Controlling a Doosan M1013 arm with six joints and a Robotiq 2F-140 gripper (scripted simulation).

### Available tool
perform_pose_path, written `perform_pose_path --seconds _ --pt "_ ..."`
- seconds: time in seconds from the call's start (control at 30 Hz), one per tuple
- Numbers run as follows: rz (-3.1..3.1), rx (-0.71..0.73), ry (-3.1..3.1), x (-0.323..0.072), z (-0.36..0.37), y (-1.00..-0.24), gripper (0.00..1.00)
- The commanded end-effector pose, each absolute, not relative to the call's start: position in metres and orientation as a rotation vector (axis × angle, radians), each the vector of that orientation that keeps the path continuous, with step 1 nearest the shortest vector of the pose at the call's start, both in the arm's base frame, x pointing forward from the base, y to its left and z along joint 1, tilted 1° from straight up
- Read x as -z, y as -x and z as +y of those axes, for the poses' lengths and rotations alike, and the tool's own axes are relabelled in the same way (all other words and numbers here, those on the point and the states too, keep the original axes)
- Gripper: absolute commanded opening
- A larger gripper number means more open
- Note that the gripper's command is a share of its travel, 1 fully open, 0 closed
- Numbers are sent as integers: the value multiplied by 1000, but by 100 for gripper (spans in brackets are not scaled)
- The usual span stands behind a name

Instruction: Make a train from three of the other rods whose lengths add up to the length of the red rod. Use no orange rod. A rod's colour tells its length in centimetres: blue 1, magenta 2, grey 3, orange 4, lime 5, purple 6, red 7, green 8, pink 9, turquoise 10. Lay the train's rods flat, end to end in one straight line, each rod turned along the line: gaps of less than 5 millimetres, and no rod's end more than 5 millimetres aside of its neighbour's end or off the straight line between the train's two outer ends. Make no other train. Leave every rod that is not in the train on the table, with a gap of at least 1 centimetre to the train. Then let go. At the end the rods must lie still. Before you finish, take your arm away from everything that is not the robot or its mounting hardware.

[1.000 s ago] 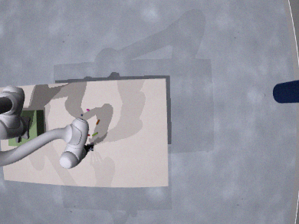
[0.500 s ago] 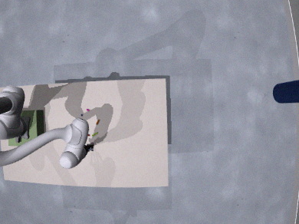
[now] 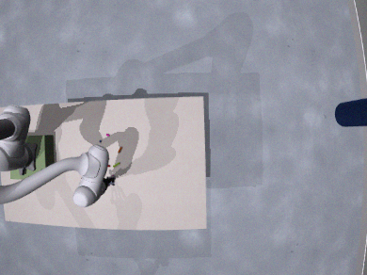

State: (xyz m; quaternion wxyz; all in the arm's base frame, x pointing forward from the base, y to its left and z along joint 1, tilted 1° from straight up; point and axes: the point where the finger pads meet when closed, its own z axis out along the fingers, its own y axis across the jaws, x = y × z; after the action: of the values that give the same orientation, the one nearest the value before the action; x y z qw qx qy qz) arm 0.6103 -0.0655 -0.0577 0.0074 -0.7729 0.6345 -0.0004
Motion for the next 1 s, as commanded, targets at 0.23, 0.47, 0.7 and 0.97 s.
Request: perform_pose_path --seconds 0.23,0.47,0.7,0.97 --pt "1984 1 2417 19 -66 -610 3" --pt "1984 1 2417 -30 -66 -609 3" --pt "1984 1 2417 -41 -67 -609 3" --pt "1980 1 2420 -41 -66 -609 3"
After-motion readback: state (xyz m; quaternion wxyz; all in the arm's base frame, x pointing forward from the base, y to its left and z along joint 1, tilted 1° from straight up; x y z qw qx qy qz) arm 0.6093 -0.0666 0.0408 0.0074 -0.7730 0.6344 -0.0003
